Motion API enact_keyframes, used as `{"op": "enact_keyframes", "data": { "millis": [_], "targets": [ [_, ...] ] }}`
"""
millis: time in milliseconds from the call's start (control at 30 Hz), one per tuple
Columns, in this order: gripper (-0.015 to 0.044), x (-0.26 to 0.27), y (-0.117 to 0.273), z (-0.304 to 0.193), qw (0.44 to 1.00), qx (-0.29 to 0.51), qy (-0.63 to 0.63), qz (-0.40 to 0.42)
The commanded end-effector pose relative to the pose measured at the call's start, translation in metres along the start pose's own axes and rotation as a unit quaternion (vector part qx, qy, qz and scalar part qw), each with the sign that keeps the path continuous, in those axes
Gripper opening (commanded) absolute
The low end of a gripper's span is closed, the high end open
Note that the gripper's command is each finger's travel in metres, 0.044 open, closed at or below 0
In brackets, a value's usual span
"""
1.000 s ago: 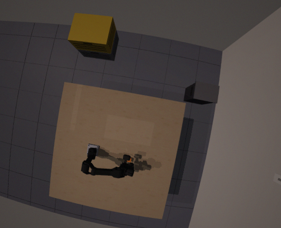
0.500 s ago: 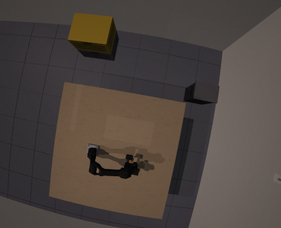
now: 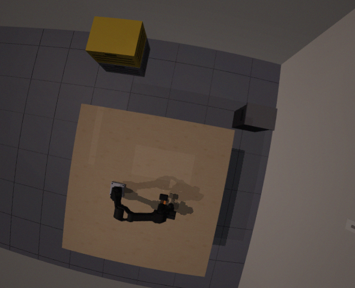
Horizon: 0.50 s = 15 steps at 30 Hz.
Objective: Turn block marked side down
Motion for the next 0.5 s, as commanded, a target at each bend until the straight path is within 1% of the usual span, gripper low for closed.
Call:
{"op": "enact_keyframes", "data": {
  "millis": [0,467],
  "targets": [
    [0.0440,0.000,-0.007,0.000,1.000,-0.001,0.000,-0.002],
    [0.0440,-0.001,-0.028,0.000,1.000,-0.001,0.000,-0.002]
  ]
}}
Point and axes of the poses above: the point midway between the two fingers, 35 mm back from their tips, its own y axis back along the fingers, its own x axis across the jaws, z = x × y, the point moved 10 cm from there along y, back along the fingers, and after that the axes turned 11 degrees about -y, right-handed, at the moved point
